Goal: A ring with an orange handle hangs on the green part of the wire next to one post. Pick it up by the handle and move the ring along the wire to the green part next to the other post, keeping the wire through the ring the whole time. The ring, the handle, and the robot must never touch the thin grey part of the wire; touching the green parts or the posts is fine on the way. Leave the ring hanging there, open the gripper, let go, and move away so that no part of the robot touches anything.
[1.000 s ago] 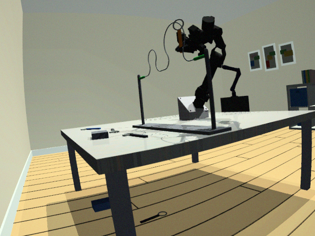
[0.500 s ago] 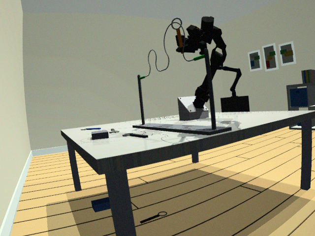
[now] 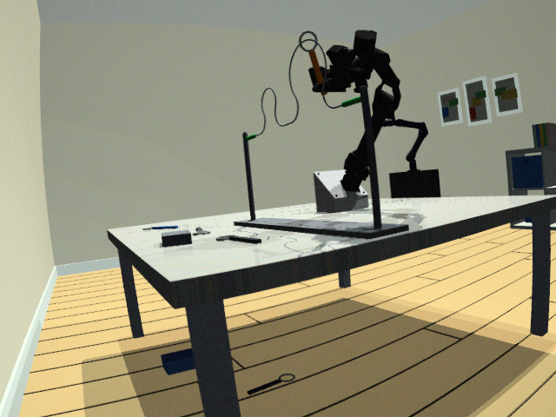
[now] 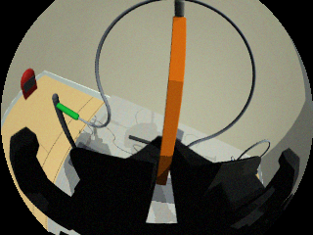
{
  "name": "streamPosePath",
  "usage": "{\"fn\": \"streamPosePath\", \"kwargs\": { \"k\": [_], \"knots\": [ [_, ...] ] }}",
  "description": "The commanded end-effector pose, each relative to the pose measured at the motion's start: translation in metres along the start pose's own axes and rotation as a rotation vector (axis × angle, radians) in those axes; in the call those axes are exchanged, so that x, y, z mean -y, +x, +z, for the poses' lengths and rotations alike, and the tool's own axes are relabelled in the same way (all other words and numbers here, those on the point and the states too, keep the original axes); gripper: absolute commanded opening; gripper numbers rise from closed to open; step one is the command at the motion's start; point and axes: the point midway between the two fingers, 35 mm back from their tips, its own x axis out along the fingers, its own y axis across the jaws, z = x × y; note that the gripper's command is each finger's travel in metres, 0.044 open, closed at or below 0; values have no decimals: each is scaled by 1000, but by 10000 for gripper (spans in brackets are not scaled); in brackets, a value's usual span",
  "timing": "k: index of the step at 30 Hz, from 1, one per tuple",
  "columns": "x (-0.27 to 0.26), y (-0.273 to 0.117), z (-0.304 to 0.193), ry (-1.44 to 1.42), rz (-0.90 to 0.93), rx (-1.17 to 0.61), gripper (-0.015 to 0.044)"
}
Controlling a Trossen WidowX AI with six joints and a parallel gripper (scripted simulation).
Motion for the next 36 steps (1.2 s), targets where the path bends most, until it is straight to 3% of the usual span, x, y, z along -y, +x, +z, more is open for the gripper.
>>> {"fn": "streamPosePath", "kwargs": {
  "k": [1,36],
  "knots": [
    [-1,-3,2,53,25,15,-150],
    [-13,-2,5,447,206,69,-150]
  ]
}}
